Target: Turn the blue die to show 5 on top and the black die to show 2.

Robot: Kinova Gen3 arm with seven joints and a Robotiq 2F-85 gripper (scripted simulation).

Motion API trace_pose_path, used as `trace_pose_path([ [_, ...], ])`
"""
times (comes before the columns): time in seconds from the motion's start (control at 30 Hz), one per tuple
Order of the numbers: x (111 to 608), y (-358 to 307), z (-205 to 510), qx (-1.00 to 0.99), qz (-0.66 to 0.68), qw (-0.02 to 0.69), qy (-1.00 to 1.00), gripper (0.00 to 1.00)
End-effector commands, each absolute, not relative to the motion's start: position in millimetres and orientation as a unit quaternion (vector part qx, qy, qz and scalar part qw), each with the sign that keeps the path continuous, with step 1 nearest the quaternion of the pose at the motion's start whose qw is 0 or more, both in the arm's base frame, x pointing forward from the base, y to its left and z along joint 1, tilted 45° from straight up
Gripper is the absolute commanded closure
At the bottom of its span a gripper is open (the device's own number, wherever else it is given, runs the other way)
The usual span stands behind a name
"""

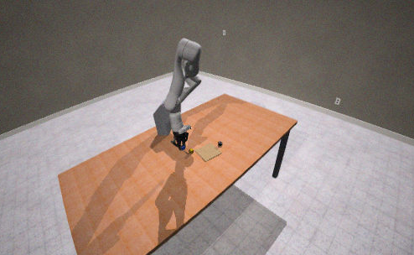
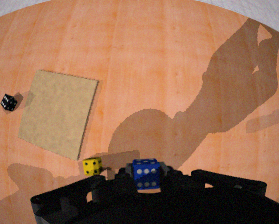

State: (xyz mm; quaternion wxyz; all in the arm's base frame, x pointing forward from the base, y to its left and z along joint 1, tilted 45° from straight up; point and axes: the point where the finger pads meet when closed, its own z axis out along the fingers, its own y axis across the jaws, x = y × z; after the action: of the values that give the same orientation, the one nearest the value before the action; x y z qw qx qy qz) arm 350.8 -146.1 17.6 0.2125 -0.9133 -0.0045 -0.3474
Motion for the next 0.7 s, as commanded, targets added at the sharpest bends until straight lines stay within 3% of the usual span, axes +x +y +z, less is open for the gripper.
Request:
trace_pose_path([
  [0.0,350.8,-145.0,18.7,-0.908,-0.36,0.216,0.002,0.79],
  [0.67,349.6,-142.7,15.2,-0.817,-0.535,0.209,0.045,0.79],
])
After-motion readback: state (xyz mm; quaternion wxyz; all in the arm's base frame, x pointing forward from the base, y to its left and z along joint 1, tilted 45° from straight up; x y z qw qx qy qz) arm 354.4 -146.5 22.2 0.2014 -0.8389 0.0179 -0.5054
